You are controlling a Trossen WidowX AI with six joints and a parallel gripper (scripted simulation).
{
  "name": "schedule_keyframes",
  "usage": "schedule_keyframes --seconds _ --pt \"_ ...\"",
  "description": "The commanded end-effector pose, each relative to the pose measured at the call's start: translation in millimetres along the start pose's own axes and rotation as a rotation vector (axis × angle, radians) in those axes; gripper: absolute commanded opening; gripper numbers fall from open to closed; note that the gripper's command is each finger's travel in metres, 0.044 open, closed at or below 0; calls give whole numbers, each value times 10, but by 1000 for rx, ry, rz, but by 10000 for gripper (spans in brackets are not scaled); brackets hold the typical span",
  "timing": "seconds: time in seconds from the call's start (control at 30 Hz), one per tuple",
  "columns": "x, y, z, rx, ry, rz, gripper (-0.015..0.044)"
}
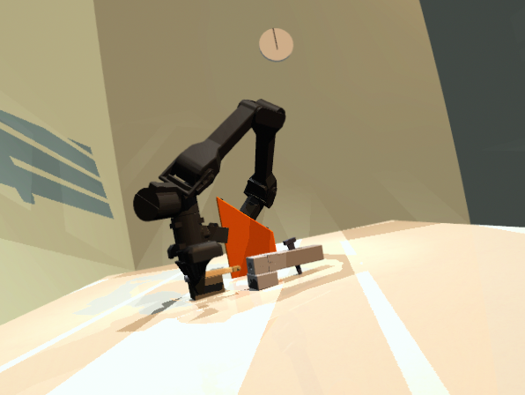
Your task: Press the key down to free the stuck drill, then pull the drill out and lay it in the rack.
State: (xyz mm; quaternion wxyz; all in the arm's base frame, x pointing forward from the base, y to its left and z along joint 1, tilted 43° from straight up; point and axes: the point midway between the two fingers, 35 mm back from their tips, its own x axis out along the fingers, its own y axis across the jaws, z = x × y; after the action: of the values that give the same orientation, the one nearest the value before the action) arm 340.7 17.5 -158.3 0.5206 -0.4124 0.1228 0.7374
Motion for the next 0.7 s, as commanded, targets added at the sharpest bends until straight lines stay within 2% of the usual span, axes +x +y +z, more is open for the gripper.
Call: schedule_keyframes --seconds 0.0,0.67 --pt "-30 -6 -74 -5 8 -1 0" --pt "-110 -15 -11 -5 8 -1 0"
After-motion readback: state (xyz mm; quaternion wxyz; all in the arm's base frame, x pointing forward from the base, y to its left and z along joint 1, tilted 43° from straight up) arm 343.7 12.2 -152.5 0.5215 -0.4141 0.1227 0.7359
